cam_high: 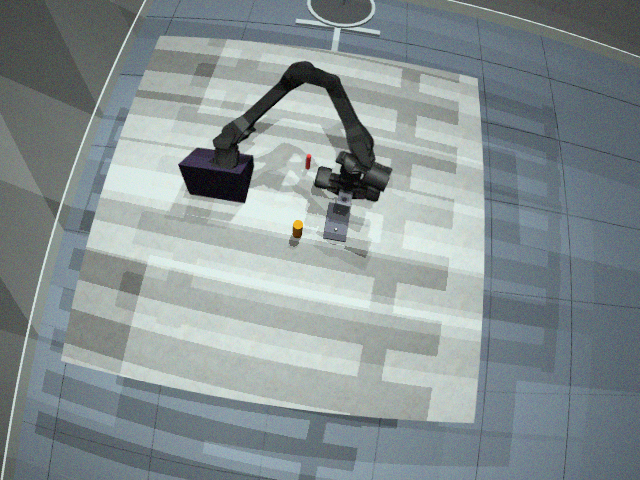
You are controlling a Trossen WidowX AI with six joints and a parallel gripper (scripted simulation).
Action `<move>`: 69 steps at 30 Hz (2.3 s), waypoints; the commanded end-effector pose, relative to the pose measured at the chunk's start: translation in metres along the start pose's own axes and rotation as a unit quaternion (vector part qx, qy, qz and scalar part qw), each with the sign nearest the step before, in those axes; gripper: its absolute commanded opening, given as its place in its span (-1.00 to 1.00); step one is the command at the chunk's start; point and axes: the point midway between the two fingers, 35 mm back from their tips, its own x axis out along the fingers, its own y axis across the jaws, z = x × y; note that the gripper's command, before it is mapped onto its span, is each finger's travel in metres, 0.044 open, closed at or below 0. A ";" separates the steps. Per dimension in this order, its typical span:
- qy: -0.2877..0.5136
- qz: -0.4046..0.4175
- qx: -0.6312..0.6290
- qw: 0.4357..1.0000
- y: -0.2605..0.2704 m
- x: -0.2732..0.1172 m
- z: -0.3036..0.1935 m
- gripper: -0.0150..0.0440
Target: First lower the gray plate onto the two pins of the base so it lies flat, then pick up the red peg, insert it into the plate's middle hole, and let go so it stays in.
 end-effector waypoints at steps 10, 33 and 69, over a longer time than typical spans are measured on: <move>0.000 0.004 -0.029 1.000 0.003 0.023 -0.042 -0.49; 0.000 0.004 -0.037 0.999 0.004 0.028 -0.052 -0.49; -0.001 0.004 -0.037 0.999 0.005 0.049 -0.053 -0.49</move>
